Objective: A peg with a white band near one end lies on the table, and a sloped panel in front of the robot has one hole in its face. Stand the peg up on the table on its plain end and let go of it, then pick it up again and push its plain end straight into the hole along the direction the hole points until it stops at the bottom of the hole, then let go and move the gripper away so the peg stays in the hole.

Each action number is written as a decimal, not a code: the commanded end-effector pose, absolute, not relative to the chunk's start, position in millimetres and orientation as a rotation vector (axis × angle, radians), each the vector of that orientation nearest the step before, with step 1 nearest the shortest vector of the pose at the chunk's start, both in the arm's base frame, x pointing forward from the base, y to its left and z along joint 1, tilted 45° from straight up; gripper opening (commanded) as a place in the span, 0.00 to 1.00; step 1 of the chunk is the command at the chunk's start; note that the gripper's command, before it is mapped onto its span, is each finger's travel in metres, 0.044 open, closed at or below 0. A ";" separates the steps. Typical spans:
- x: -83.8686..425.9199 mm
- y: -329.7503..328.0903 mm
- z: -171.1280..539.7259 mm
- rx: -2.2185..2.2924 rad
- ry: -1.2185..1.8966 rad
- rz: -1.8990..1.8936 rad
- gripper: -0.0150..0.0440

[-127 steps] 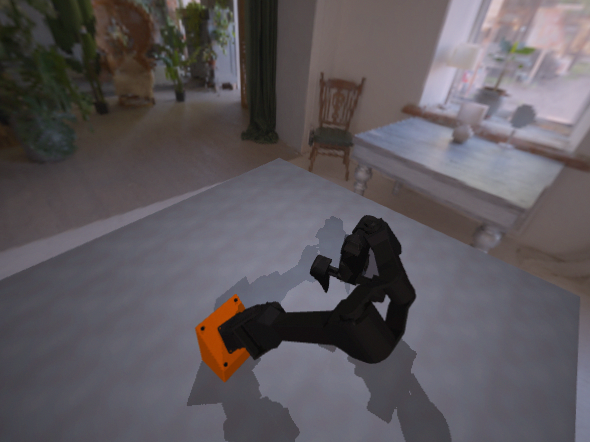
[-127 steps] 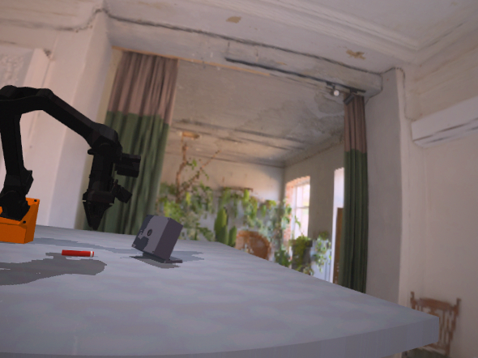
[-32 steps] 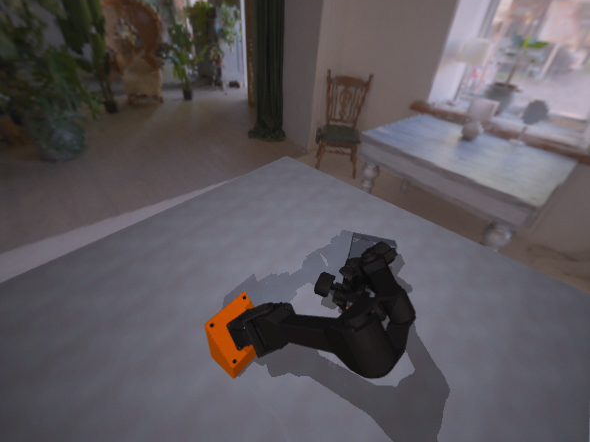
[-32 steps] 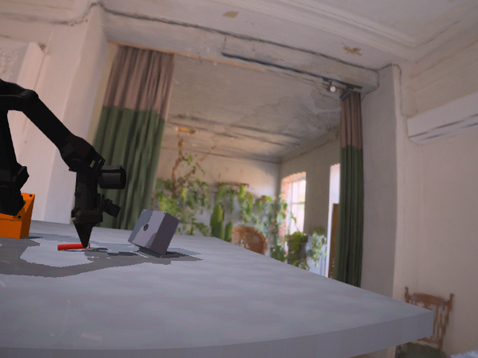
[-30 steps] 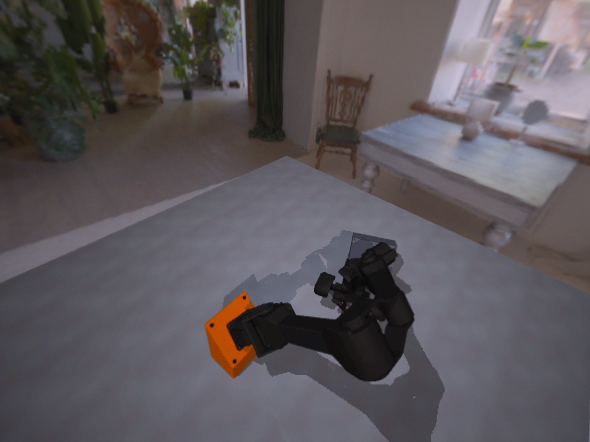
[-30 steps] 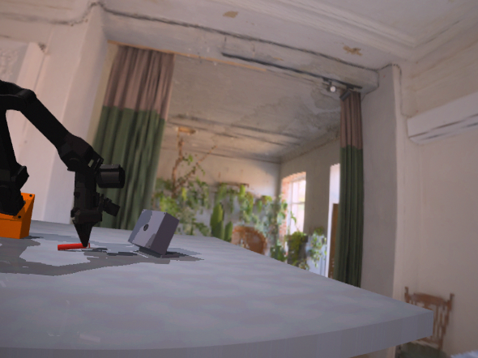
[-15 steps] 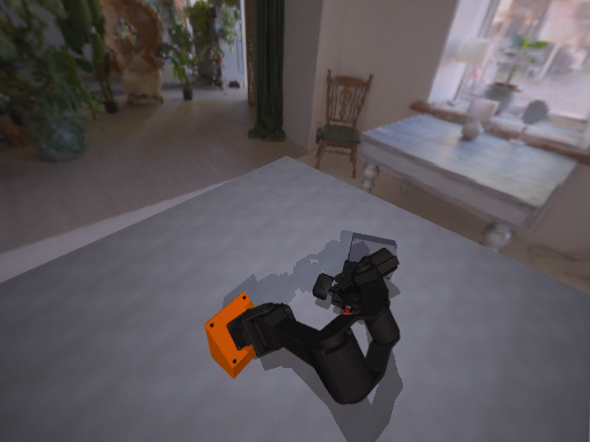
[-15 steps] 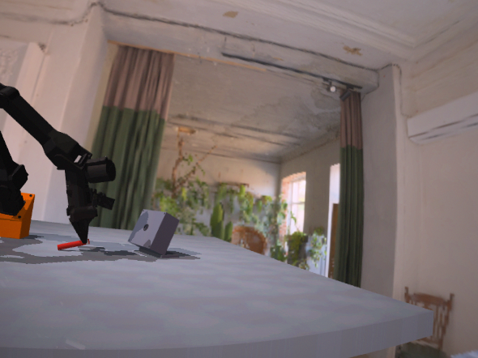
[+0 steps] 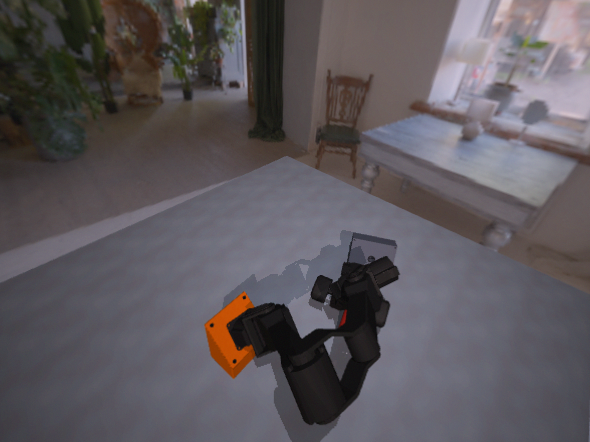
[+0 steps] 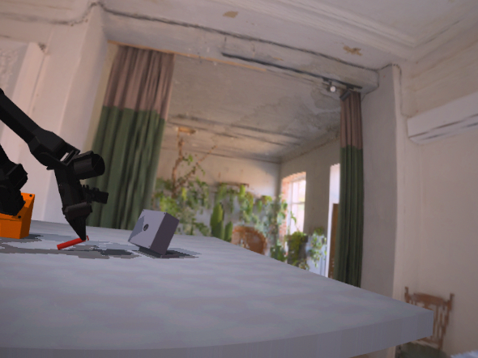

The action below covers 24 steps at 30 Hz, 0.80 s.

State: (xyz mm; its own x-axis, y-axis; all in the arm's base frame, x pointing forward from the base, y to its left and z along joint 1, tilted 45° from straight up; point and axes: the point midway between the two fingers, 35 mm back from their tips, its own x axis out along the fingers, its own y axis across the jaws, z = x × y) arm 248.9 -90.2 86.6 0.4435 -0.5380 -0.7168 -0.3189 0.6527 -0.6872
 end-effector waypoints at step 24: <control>233.6 -87.4 96.1 -0.895 0.923 -0.049 0.34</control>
State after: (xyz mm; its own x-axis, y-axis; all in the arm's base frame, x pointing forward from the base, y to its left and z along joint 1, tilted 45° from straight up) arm 235.4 -87.8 95.2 0.6066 -0.4151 -0.6781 -0.3209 0.6525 -0.6865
